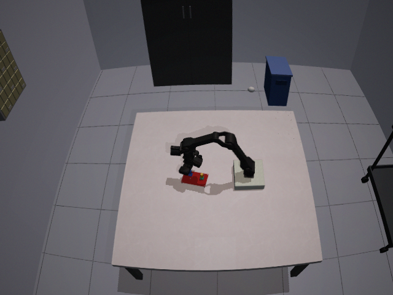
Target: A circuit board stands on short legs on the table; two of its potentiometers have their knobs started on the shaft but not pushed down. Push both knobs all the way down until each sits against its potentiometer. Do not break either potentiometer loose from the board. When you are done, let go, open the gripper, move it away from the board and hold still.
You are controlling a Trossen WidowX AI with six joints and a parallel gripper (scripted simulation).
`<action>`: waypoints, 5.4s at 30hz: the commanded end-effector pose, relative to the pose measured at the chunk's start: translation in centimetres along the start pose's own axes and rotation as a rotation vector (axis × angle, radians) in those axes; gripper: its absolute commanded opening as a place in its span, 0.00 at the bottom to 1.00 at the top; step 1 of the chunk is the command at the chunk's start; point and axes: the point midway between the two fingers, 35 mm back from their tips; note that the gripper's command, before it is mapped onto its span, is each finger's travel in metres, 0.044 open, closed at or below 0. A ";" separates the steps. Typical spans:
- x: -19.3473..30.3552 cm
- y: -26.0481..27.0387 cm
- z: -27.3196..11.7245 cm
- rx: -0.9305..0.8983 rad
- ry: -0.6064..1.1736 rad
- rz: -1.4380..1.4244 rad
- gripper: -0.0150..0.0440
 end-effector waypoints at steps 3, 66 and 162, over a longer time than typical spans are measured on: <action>0.0 -0.1 0.1 0.003 -0.002 -0.004 0.25; 0.0 -0.1 1.0 0.003 -0.002 -0.004 0.25; 0.0 -0.1 2.2 0.003 -0.002 -0.004 0.25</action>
Point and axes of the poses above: the point midway between the two fingers, 35 mm back from their tips, its own z axis out along the fingers, its own y axis across the jaws, x = y × z, and after that the axes turned 12 degrees about -z, right-handed
